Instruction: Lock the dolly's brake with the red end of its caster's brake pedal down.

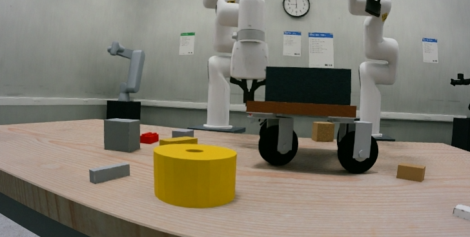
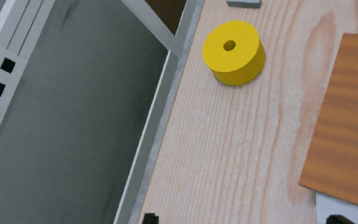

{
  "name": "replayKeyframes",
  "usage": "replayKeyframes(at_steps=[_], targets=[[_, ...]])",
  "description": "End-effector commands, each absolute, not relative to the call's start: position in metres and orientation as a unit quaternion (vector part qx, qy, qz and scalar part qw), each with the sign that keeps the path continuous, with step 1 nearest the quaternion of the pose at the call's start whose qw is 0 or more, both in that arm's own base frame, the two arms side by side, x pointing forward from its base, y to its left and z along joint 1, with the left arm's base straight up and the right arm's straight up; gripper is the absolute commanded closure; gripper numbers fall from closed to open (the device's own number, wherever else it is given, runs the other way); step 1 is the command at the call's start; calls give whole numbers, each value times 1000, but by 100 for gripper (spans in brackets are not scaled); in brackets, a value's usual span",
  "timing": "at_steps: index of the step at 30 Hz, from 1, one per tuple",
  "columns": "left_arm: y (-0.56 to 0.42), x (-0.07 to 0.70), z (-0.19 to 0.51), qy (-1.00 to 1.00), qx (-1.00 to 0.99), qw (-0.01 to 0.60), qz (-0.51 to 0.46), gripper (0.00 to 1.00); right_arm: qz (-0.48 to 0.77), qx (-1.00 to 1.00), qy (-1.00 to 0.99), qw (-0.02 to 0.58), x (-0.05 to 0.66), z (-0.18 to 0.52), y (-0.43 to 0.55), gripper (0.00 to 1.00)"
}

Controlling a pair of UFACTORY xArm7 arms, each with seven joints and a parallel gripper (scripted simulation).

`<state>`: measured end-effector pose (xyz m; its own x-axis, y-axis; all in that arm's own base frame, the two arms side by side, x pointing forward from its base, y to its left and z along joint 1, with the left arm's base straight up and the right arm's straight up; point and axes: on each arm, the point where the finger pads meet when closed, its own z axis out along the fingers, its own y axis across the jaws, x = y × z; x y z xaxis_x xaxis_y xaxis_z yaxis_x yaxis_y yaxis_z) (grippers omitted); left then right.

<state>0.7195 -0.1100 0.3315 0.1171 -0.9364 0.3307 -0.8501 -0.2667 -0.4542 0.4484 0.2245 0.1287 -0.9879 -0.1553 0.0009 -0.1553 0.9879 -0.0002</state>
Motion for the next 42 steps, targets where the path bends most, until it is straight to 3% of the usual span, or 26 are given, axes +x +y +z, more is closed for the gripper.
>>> replayKeyframes(at_steps=[1,42], targets=[[-110,720,334,600,-743,77,-285,0,0,78,-997,-1,450,124,225,100],[-110,720,334,600,-743,77,-285,0,0,78,-997,-1,450,107,225,100]])
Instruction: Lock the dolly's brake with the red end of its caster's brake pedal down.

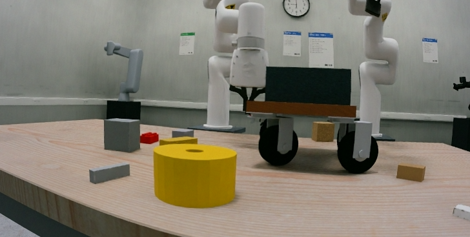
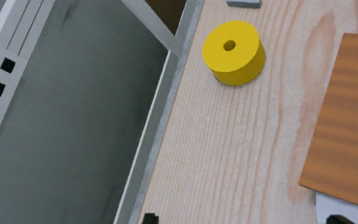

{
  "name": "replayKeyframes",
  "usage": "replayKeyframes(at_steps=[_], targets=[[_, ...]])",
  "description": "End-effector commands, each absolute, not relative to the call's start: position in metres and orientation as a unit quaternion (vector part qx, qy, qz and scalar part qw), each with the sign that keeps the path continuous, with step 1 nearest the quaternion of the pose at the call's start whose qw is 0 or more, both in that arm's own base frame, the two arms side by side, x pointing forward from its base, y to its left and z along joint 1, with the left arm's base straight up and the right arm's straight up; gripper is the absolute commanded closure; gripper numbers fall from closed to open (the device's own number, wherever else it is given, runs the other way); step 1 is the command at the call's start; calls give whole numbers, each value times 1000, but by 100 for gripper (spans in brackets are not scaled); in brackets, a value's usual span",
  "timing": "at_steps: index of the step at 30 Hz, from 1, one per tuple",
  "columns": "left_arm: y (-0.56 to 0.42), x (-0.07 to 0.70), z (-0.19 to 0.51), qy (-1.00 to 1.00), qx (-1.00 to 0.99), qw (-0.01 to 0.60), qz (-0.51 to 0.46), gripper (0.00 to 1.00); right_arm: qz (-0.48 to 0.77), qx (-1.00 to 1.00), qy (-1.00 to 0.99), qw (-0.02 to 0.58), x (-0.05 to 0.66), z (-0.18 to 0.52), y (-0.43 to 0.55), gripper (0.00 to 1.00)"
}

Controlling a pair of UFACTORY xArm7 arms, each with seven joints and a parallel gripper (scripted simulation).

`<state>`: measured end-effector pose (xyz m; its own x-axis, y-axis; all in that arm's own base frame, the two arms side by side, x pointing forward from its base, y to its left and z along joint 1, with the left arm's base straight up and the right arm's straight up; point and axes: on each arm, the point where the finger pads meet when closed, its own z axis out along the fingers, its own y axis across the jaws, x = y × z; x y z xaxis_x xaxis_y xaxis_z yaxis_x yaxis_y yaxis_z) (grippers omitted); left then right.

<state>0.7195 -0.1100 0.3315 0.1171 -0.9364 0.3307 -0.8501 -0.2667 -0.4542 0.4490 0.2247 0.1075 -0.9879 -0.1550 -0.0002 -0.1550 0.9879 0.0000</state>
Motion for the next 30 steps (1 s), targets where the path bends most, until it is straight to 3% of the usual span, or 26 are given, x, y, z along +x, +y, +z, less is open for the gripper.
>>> replayKeyframes(at_steps=[1,30], targets=[[-110,720,334,600,-743,77,-285,0,0,-78,997,1,450,106,225,100],[-110,720,334,600,-743,77,-285,0,0,-78,997,1,450,102,225,100]])
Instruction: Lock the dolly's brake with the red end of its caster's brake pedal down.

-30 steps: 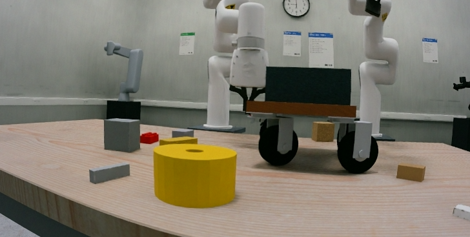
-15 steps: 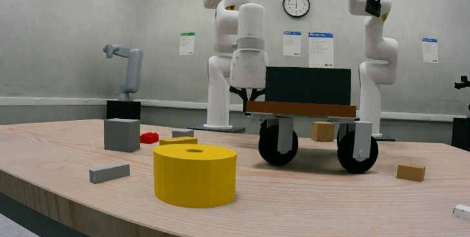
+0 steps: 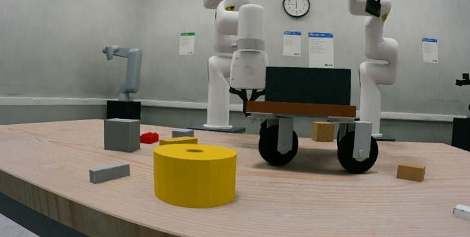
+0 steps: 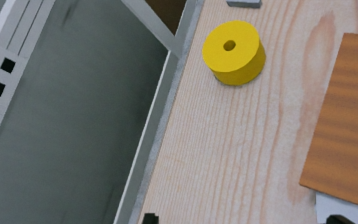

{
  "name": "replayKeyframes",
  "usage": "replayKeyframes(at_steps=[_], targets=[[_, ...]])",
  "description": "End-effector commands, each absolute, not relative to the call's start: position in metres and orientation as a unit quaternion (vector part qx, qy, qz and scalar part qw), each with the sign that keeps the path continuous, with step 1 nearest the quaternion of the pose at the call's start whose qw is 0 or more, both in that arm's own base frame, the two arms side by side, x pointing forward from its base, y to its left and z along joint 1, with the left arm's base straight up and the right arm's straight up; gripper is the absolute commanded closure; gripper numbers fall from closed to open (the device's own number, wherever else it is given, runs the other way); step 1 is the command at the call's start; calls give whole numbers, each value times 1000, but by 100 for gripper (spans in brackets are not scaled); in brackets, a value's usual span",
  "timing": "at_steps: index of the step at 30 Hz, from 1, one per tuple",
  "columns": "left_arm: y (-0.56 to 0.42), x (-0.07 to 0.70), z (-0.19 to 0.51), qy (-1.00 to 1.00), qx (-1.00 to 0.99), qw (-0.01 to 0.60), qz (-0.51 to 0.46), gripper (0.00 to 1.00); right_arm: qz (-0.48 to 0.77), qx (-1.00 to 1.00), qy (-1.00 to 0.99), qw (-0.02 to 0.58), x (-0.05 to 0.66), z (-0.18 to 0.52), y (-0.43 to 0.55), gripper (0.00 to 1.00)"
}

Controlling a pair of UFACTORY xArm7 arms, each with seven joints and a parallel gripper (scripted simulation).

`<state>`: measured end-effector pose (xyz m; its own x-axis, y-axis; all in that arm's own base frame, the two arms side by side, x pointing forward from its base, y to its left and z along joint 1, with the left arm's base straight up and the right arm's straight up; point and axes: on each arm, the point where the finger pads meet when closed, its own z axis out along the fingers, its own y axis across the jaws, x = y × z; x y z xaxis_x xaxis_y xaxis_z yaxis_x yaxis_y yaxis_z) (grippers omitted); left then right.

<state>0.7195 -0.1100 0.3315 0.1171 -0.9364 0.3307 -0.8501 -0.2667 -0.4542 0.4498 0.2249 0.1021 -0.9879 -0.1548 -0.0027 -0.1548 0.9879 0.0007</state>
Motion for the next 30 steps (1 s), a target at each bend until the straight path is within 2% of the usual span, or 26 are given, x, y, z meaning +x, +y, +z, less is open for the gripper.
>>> replayKeyframes(at_steps=[1,14,30], targets=[[-110,720,334,600,-743,77,-285,0,0,-78,997,1,450,102,225,100],[-110,720,334,600,-743,77,-285,0,0,-78,997,1,450,110,225,100],[-110,720,334,600,-743,77,-285,0,1,-78,997,1,449,232,225,100]])
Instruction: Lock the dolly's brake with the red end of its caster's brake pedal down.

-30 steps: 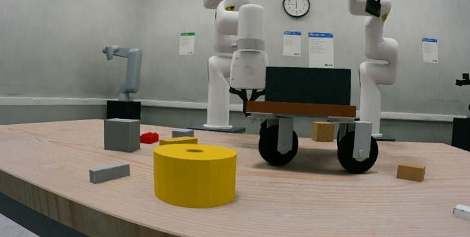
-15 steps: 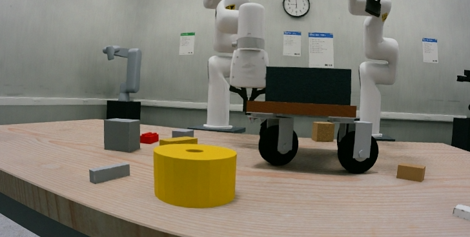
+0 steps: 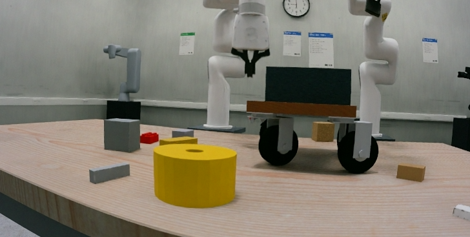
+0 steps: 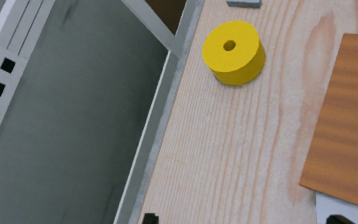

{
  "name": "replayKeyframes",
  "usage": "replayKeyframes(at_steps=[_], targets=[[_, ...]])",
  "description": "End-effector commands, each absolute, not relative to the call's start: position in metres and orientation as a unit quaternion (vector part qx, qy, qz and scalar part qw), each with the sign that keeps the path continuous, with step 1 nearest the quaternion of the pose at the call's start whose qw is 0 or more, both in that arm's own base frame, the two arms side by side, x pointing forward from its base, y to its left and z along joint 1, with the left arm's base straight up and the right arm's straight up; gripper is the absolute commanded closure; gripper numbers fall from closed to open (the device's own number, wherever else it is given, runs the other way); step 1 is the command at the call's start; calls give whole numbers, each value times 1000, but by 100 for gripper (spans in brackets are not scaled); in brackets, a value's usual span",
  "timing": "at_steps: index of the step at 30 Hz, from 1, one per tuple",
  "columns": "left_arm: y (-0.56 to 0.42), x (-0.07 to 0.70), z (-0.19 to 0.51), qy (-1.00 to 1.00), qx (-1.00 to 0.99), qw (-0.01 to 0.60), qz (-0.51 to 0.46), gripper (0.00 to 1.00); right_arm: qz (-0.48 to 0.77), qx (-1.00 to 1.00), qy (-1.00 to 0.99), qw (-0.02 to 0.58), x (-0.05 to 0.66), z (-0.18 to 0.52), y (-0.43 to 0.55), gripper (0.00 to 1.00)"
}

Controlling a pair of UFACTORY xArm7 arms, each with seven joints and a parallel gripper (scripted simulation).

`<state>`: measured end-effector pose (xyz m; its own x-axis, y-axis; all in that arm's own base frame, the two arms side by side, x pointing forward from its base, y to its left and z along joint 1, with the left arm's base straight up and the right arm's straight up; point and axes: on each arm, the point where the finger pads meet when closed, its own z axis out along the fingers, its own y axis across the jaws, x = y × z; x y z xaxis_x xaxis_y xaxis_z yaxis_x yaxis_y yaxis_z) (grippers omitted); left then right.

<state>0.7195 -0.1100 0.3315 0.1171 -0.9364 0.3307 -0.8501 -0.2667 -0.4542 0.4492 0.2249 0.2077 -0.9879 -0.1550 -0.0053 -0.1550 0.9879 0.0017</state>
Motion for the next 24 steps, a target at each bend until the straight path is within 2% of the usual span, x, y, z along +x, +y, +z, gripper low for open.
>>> replayKeyframes(at_steps=[1,7,24], targets=[[-110,720,334,600,-743,77,-285,0,1,-78,997,1,449,232,225,100],[-110,720,334,600,-743,77,-285,0,1,-78,997,1,449,255,225,100],[-110,720,334,600,-743,77,-285,0,1,-78,997,1,449,257,225,100]])
